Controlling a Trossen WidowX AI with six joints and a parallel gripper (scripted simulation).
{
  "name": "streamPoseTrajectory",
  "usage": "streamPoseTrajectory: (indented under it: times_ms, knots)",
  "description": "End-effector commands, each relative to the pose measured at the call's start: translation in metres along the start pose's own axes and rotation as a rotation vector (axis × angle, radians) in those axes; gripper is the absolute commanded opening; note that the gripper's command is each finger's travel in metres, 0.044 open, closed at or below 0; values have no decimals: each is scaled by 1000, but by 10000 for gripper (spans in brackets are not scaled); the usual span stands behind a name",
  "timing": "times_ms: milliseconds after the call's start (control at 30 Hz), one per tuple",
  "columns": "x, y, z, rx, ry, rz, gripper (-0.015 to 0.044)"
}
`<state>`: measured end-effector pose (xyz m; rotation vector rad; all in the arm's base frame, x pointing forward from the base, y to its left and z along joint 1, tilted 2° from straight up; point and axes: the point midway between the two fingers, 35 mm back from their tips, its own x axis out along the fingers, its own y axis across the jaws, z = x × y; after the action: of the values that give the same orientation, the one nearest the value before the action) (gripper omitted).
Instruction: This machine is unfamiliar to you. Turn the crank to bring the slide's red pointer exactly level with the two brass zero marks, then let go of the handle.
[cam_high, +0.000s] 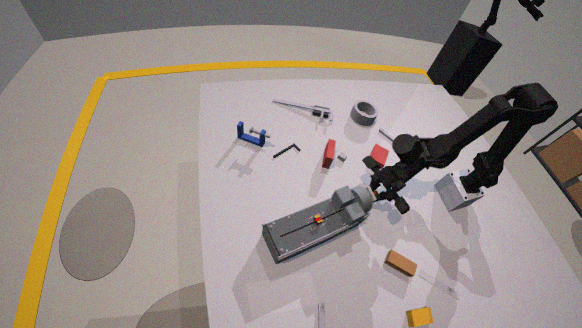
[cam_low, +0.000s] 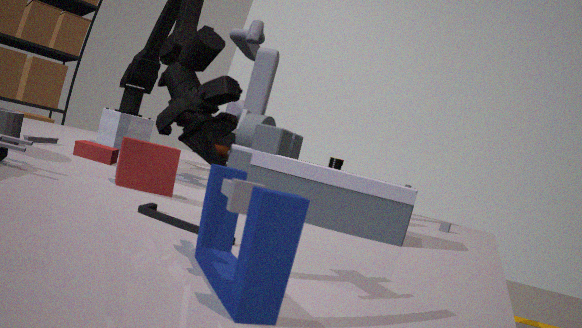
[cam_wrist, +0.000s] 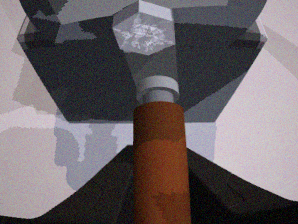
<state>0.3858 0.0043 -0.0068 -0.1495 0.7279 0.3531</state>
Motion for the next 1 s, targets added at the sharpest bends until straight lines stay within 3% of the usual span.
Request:
streamPoseTrajectory:
  times_ms: [0, 967]
  knots:
    - [-1, -9, 1, 2, -2, -26, 0]
    - [-3, -11, 3, 2, -2, -27, 0]
